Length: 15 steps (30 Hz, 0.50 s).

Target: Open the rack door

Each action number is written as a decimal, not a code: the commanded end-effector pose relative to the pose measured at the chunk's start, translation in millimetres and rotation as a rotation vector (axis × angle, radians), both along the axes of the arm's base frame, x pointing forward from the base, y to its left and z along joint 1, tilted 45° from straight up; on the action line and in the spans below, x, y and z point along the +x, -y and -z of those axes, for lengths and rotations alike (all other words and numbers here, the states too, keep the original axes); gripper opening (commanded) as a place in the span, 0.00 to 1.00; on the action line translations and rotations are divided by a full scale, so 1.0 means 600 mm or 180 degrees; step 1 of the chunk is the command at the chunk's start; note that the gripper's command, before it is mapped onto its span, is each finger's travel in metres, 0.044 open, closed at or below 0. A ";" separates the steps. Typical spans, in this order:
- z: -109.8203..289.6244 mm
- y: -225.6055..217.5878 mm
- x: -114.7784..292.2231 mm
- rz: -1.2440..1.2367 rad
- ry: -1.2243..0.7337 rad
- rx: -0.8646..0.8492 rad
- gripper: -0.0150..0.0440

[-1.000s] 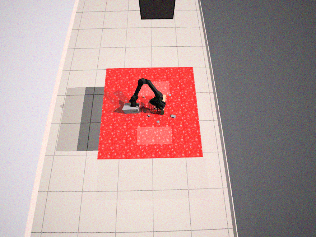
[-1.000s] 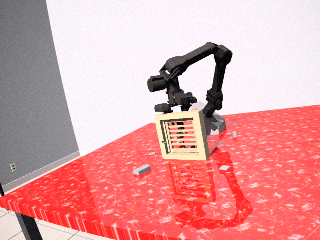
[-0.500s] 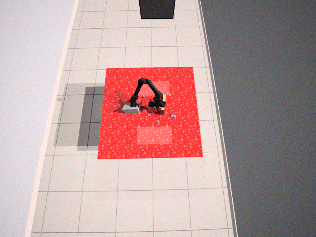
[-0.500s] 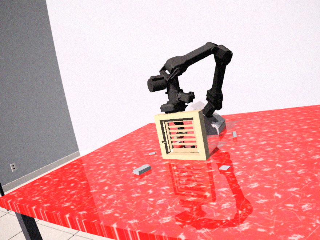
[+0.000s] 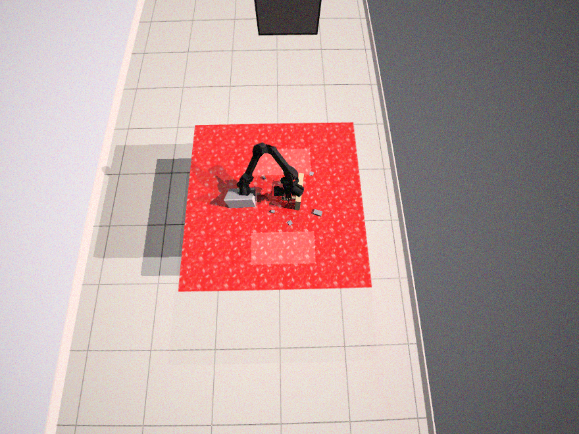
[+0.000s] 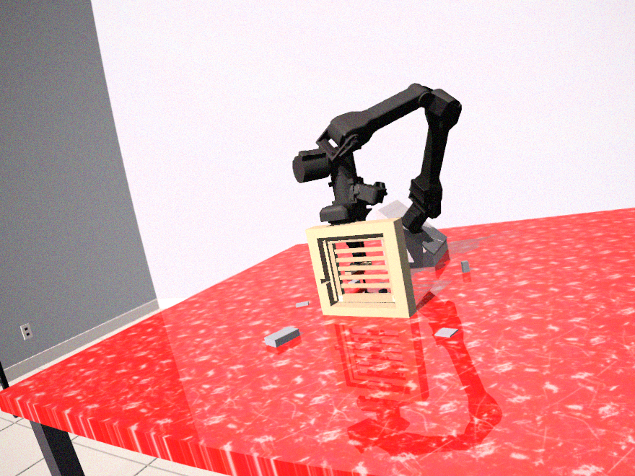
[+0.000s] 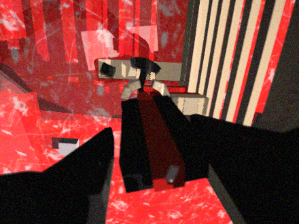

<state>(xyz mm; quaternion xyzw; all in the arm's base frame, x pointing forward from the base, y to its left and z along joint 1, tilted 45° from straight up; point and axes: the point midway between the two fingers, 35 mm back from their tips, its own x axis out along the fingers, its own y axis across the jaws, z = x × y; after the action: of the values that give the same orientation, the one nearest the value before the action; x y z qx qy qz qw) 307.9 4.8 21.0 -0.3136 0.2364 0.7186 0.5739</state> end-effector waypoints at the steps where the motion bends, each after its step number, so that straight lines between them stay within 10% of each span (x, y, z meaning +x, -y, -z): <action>1: 0.000 -0.004 0.000 -0.0026 0.0009 0.0015 0.64; 15: 0.000 -0.004 0.000 -0.0026 0.0009 0.0015 0.48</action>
<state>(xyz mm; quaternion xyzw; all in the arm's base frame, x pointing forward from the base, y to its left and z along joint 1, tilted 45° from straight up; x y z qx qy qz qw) 307.9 6.3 21.0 -0.3151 0.2345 0.7204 0.5717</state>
